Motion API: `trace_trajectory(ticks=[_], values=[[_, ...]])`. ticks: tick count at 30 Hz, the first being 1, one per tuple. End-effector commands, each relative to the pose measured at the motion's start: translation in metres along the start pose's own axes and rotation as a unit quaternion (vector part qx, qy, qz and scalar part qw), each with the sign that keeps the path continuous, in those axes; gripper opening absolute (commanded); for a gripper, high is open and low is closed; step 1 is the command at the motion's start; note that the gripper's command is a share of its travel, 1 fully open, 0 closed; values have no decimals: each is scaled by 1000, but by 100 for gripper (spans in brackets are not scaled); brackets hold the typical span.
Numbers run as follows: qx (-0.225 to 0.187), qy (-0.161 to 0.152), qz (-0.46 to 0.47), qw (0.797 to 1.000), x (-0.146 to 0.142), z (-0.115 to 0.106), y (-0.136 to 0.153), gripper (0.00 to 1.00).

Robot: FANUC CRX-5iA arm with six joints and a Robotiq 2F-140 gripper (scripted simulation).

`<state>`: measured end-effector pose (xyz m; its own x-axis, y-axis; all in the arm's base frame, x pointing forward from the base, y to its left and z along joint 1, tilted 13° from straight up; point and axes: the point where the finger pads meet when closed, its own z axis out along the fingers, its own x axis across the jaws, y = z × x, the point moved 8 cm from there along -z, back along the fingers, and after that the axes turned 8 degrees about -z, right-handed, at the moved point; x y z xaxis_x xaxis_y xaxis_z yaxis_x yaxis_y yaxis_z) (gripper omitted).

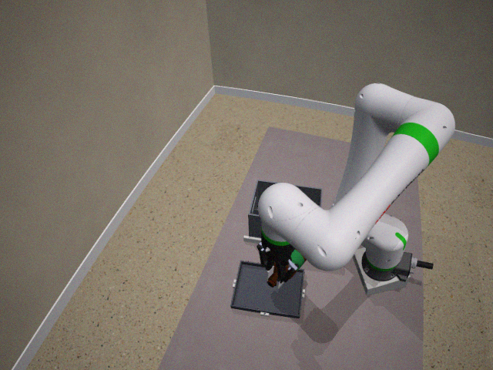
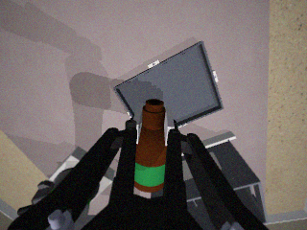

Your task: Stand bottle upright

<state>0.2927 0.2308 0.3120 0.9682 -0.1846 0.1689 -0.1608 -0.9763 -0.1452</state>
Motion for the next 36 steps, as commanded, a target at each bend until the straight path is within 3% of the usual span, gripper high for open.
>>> trace_trajectory(ticks=[1,36], values=[[0,0,0,1000,0,0,0,0],[0,0,130,991,0,0,0,0]])
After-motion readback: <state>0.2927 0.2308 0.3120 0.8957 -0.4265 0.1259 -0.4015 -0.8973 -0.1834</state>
